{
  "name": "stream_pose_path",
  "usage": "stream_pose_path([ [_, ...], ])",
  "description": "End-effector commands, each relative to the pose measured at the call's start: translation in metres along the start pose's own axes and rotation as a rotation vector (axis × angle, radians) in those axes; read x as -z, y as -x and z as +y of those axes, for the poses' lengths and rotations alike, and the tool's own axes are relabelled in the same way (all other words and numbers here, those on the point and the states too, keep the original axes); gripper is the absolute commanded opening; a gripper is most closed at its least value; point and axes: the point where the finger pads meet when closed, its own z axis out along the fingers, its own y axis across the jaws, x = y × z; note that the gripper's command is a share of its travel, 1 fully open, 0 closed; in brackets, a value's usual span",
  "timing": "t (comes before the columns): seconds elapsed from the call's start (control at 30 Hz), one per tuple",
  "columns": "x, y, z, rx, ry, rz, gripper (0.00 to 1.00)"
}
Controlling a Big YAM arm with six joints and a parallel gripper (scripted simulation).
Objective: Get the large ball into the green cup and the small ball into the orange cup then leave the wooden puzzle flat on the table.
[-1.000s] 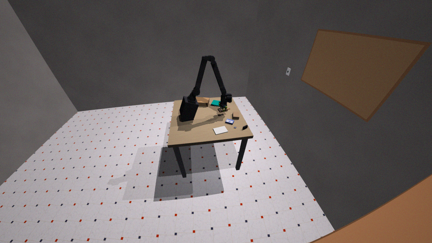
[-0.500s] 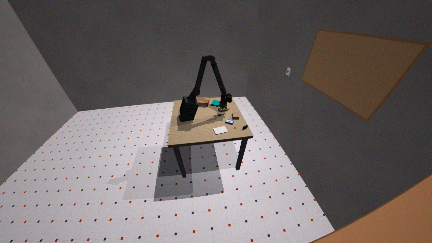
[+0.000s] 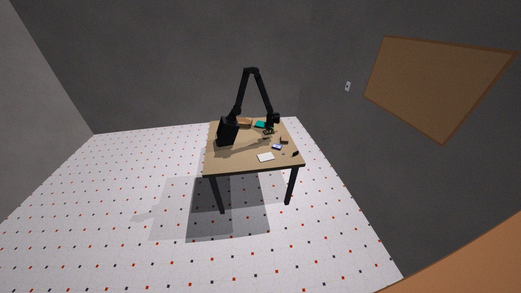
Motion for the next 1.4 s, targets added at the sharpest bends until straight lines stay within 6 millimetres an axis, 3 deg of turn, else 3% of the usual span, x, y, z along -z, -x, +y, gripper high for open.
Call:
stream_pose_path([
  [0.0,0.009,0.018,-0.004,0.015,-0.012,-0.052,0.69],
  [0.13,0.003,0.015,-0.004,0.015,0.002,0.000,0.69],
  [0.37,0.011,0.024,-0.005,0.011,-0.012,-0.043,0.69],
  [0.53,0.009,0.012,0.000,0.007,-0.011,-0.033,0.69],
  [0.83,0.009,0.012,0.000,0.000,-0.018,-0.065,0.69],
  [1.0,0.014,0.024,-0.003,0.010,-0.015,-0.057,0.69],
  [1.37,0.005,0.016,-0.006,0.004,-0.006,-0.019,0.69],
])
